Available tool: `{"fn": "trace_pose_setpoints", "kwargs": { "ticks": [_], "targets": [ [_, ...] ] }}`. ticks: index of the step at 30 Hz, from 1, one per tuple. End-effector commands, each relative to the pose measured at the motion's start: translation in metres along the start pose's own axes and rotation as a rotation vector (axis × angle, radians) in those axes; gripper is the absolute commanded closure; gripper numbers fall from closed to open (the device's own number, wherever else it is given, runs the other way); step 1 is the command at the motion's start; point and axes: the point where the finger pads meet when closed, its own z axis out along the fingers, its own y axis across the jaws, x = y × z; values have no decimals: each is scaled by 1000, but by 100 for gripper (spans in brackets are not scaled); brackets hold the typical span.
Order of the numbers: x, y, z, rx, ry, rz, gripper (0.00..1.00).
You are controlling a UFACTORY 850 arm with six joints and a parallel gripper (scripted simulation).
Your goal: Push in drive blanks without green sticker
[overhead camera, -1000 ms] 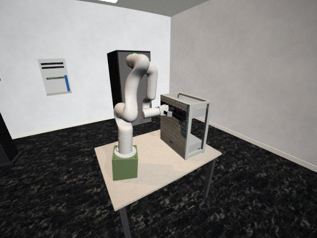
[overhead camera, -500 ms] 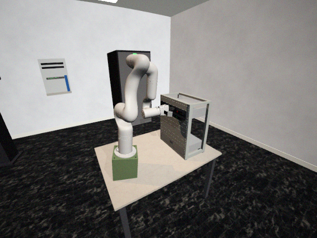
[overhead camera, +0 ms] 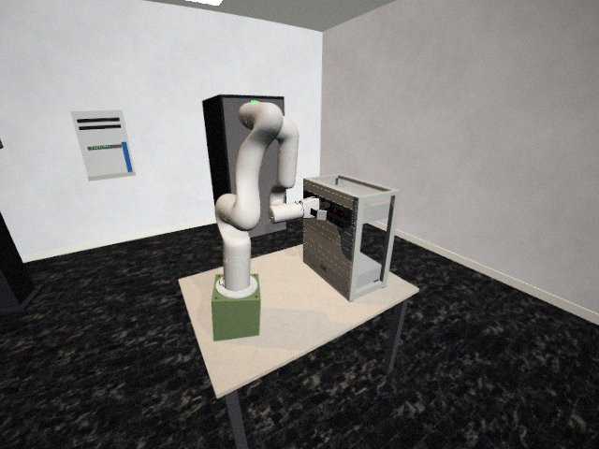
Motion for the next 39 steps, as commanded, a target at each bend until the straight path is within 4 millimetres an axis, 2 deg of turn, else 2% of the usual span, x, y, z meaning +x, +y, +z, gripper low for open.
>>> {"fn": "trace_pose_setpoints", "kwargs": {
  "ticks": [1, 39],
  "targets": [
    [0, -1, 1, 2, 0, 0, 100],
    [0, -1, 7, 2, 0, 0, 100]
  ]
}}
